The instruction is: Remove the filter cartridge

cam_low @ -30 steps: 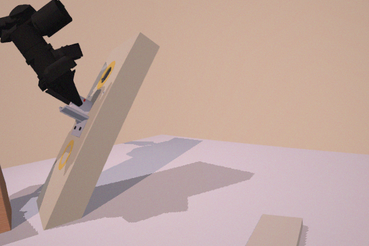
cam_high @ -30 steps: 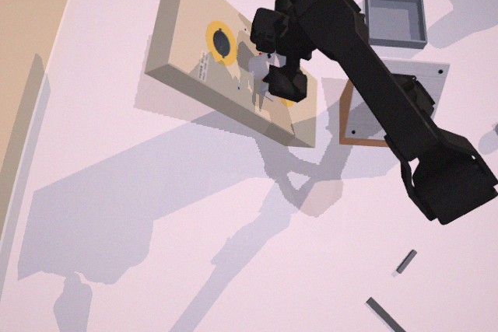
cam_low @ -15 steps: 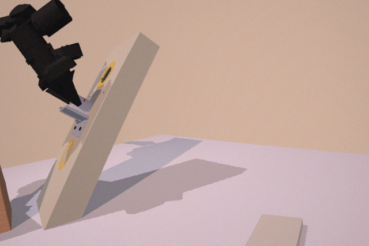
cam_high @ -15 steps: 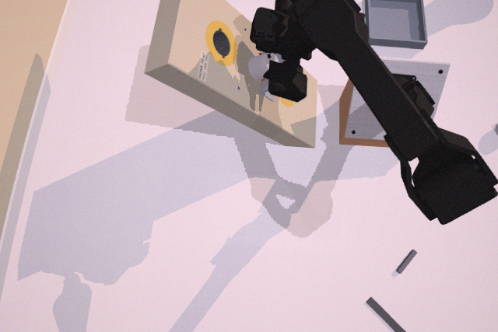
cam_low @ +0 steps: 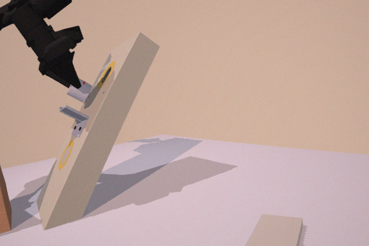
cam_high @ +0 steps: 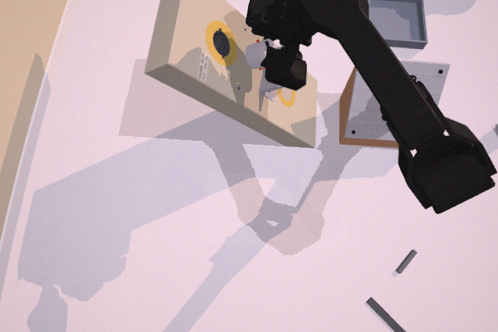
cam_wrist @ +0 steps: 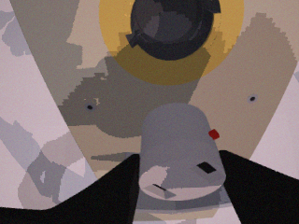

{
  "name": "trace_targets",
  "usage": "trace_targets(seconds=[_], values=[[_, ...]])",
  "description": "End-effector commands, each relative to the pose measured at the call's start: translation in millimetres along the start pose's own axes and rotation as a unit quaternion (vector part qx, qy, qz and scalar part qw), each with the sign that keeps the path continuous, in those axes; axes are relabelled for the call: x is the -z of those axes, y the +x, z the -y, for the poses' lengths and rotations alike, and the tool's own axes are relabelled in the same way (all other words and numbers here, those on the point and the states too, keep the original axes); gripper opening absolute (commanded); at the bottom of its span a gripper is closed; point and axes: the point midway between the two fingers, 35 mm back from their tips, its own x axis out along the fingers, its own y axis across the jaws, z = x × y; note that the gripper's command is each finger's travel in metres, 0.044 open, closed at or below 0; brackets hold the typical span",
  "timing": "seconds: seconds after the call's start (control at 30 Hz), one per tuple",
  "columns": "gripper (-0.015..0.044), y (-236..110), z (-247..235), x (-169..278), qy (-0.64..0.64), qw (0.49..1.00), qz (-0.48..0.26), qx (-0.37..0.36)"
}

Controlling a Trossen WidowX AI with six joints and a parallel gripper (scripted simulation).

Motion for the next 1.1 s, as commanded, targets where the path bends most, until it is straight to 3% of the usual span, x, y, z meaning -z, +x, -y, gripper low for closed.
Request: trace_targets(seconds=[0.0, 0.3, 0.97, 1.07], values=[[0.0000, -23.1, 2.4, -3.6, -0.003, 1.000, 0.002, 0.004], [0.0000, -69.0, -0.5, -2.5, -0.003, 1.000, 0.002, -0.001], [0.0000, -57.5, 86.9, -3.2, -0.005, 1.000, 0.003, 0.001], [0.0000, -57.4, 79.4, -2.1, 0.002, 1.000, 0.001, 0.000]])
